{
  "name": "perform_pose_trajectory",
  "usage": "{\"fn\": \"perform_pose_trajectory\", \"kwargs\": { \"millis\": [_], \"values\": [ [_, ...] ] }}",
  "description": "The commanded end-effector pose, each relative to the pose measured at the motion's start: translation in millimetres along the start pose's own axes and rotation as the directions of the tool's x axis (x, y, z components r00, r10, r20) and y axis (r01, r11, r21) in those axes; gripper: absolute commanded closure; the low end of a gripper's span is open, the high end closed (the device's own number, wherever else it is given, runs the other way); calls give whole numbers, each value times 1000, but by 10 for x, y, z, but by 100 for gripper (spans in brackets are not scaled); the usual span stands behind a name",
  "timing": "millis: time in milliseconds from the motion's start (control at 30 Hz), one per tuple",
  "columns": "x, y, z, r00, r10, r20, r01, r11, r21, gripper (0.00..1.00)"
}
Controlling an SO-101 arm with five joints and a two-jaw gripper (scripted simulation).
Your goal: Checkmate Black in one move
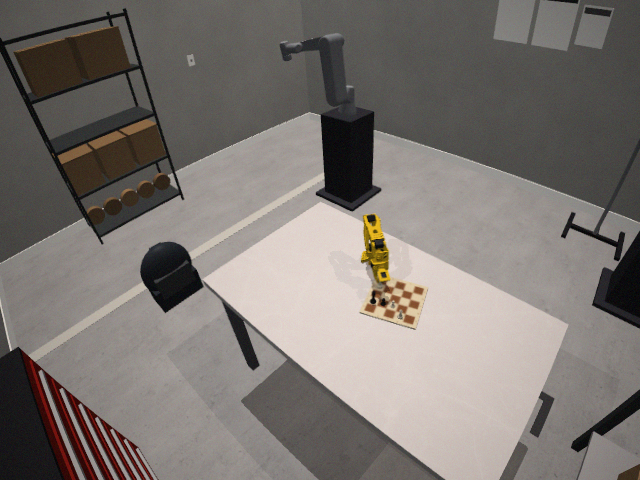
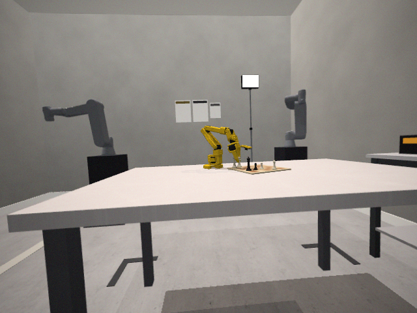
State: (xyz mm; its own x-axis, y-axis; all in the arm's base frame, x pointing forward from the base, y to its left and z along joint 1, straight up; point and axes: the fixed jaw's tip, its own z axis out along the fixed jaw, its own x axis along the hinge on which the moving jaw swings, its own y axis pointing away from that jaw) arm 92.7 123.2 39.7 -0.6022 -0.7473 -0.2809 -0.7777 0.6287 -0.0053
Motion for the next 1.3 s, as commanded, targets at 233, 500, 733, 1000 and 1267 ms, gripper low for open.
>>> {"fn": "perform_pose_trajectory", "kwargs": {
  "millis": [233,500,733,1000,1267],
  "values": [
    [19,10,57,1000,-11,-5,11,1000,-3,100],
    [23,10,70,1000,-11,-5,11,1000,-3,100],
    [54,10,96,1000,-11,-5,11,1000,-3,100],
    [60,9,101,1000,-10,-5,10,1000,-3,100],
    [48,8,90,1000,-9,-5,9,1000,-2,100]
  ]
}}
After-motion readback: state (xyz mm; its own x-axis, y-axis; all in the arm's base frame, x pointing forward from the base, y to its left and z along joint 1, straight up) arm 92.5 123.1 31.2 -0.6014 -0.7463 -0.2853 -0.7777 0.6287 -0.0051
